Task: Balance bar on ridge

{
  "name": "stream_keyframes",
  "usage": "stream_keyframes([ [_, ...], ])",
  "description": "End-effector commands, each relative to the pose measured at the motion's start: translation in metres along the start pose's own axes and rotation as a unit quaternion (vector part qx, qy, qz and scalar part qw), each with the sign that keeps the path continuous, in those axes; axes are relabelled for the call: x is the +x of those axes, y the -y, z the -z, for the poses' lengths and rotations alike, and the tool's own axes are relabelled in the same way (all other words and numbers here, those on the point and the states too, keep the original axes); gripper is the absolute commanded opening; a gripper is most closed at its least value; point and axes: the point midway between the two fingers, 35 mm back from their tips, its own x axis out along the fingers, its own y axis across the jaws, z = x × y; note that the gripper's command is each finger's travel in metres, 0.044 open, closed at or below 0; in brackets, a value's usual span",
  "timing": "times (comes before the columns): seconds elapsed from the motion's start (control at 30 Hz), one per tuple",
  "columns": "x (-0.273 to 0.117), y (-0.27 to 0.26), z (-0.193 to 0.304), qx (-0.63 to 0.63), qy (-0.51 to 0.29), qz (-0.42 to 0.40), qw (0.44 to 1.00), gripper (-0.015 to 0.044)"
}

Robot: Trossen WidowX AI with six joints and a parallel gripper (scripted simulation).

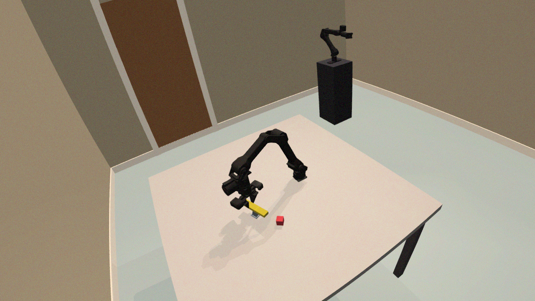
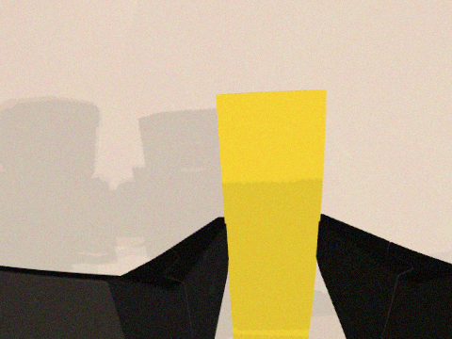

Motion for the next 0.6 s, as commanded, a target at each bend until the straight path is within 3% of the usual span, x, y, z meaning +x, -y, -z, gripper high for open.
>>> stream_keyframes([
  [0.0, 0.0009, -0.0003, -0.0002, 0.003, 0.001, 0.000, 1.000, 0.0000],
  [0.57, 0.0023, 0.0000, -0.0002, 0.003, 0.001, 0.000, 1.000, 0.0000],
])
